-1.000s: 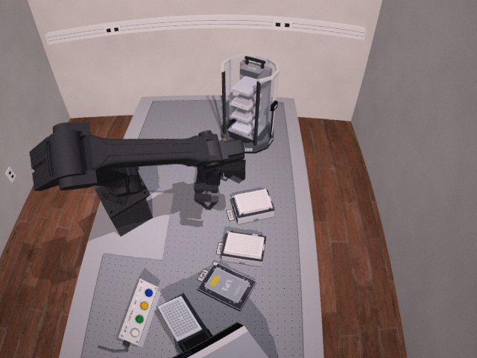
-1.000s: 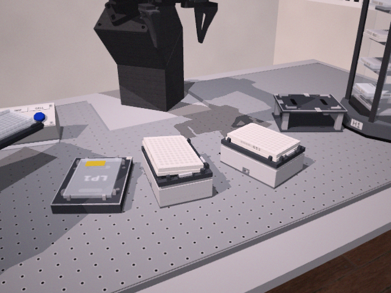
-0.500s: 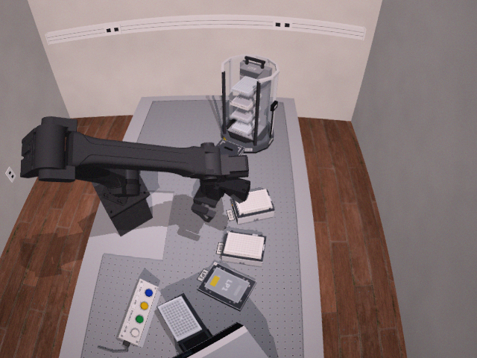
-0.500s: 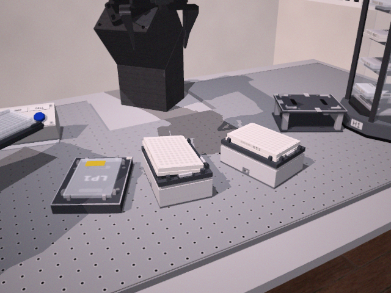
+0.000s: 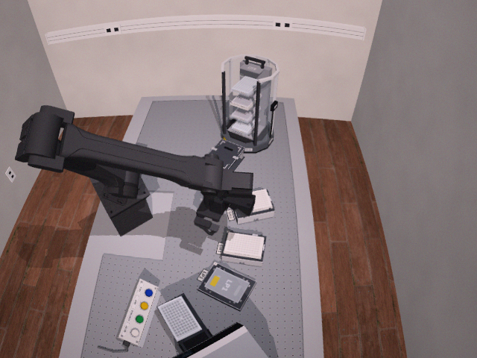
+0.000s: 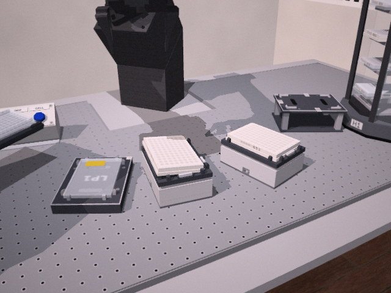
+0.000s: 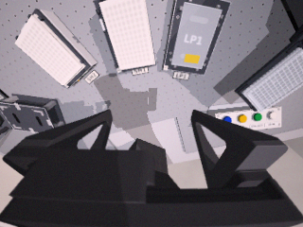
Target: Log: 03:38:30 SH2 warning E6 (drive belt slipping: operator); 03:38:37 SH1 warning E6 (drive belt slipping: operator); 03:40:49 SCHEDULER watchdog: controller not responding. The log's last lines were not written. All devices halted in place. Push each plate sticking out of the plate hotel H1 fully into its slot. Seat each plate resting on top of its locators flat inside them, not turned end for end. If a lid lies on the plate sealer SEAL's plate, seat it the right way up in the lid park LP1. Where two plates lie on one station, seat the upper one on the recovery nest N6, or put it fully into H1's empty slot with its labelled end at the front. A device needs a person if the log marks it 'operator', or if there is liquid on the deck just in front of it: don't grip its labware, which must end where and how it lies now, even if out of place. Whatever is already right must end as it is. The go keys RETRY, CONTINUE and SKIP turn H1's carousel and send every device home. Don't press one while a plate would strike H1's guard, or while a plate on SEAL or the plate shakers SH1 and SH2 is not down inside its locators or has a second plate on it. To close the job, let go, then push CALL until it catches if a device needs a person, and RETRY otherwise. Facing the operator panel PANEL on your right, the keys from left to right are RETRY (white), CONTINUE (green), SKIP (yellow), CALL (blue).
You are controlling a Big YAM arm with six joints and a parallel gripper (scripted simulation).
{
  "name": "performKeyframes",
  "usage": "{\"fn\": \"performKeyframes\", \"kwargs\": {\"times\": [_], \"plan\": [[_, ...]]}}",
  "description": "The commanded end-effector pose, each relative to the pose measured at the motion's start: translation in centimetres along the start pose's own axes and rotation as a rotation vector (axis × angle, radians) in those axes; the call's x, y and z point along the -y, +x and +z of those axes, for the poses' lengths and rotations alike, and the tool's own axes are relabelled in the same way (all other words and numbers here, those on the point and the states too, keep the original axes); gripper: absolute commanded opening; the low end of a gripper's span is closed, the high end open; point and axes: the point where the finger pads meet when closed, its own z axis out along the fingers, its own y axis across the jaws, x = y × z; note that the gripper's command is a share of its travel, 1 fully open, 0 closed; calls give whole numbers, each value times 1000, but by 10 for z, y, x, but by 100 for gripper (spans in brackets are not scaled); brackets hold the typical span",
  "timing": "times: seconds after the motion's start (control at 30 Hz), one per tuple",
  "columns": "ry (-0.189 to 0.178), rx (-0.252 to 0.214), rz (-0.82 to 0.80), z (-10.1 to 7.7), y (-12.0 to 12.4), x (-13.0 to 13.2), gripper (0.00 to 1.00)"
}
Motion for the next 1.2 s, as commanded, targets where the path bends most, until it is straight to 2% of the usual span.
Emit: {"fn": "performKeyframes", "kwargs": {"times": [0.0,0.03,0.17,0.3,0.37,0.43,0.57,0.6,0.77,0.87,1.07,1.13,1.17], "plan": [[-17,54,1,-11,-27,5,100],[-5,8,8,2,-9,5,100],[-18,55,188,-12,-31,22,100],[-18,53,313,-11,-35,36,100],[-12,37,304,-6,-34,40,100],[-15,56,290,-11,-37,50,100],[-14,60,290,-13,-41,57,100],[-8,33,278,-5,-38,57,100],[-10,63,288,-13,-46,77,100],[-6,46,280,-8,-47,85,100],[-2,56,281,-11,-53,107,100],[-2,56,281,-11,-53,107,100],[-1,39,275,-6,-48,108,100]]}}
